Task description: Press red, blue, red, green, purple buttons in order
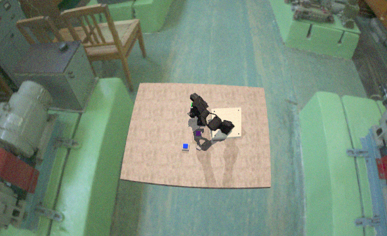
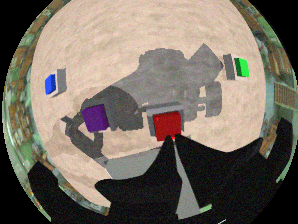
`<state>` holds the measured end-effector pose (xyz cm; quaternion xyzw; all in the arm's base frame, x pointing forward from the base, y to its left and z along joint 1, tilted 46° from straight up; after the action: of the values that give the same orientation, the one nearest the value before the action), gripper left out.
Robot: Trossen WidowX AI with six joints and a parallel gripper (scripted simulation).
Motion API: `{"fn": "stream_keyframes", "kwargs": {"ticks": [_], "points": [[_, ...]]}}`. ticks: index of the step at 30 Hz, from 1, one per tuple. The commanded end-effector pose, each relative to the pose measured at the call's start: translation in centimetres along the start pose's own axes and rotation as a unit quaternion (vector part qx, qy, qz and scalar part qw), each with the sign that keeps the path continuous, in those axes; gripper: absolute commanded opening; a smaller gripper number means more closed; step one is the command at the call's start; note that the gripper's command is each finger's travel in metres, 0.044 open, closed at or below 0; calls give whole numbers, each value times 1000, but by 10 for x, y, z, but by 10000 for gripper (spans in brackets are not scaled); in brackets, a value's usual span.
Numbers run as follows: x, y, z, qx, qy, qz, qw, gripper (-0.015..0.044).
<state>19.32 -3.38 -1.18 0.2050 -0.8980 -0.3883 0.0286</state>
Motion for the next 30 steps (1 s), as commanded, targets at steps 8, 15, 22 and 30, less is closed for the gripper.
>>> {"fn": "stream_keyframes", "kwargs": {"ticks": [8, 15, 22, 30], "points": [[1, 0, -63, 3, 2, -1, 1000, 20], [-22, -60, -76, 5, 1, -2, 1000, 20], [-37, -141, -73, 9, 0, -4, 1000, 20], [-40, -169, -57, 10, 0, -4, 1000, 20]]}}
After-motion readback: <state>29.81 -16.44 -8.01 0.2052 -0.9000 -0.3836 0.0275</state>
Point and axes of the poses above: the point midway between the two fingers, 35 mm back from their tips, its own z axis out along the fingers, its own y axis across the jaws, x = y × z, the point moved 5 cm from there along -z, back along the fingers, and after that the axes turned 14 degrees about -z, right-handed, at the moved point
